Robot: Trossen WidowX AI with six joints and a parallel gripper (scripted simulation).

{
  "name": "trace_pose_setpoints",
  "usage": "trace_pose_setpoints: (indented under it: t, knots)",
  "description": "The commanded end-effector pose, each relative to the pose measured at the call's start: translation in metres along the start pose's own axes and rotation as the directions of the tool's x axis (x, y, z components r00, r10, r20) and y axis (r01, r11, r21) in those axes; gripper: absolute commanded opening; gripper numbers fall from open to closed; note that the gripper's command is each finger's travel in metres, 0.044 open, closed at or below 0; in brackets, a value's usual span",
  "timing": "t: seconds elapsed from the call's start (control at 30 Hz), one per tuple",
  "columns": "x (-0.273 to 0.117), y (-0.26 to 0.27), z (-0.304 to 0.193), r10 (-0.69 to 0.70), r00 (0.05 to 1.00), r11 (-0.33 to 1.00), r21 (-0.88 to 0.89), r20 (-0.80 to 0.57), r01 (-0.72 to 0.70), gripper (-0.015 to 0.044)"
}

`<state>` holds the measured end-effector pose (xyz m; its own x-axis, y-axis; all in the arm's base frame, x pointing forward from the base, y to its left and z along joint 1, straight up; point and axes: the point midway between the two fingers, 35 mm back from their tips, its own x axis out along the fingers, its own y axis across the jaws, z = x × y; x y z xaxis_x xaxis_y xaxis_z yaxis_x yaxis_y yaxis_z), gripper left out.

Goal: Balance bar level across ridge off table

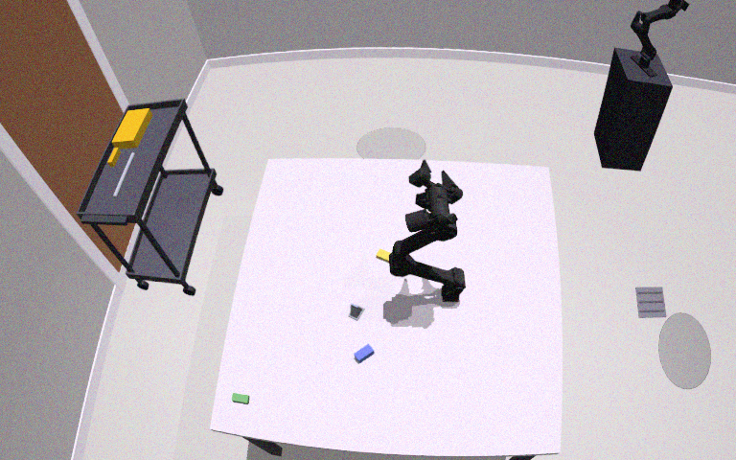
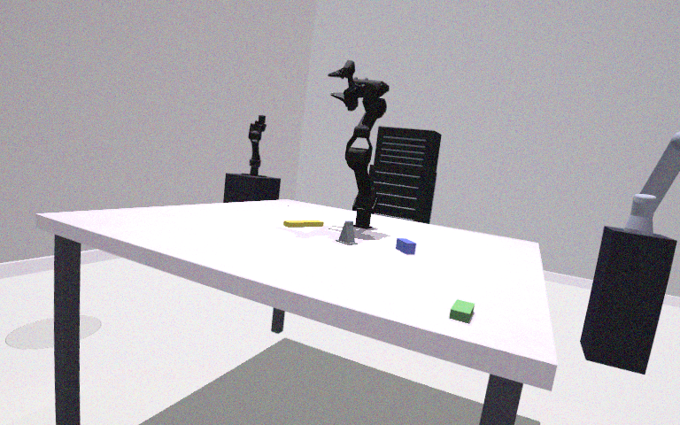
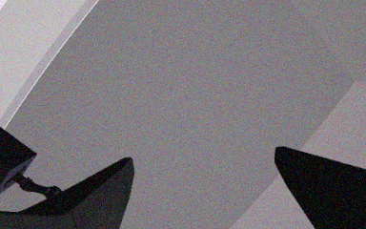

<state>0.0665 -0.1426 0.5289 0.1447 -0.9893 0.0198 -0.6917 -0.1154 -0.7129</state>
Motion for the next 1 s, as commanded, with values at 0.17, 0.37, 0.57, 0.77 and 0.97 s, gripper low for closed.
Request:
trace_pose_setpoints:
  t: [0.17,0.37,0.57,0.77,0.97]
  knots:
    - [-0.003,-0.003,-0.008,-0.082,0.996,0.991,0.104,0.024,0.079,0.0315]
    - [-0.005,-0.005,-0.019,-0.183,0.982,0.954,0.248,0.044,0.167,0.0315]
    - [-0.004,-0.004,-0.031,-0.273,0.961,0.890,0.392,0.053,0.231,0.0315]
    - [-0.001,-0.001,-0.042,-0.348,0.936,0.804,0.530,0.053,0.269,0.0315]
    - [0.006,0.004,-0.052,-0.407,0.912,0.700,0.657,0.045,0.279,0.0315]
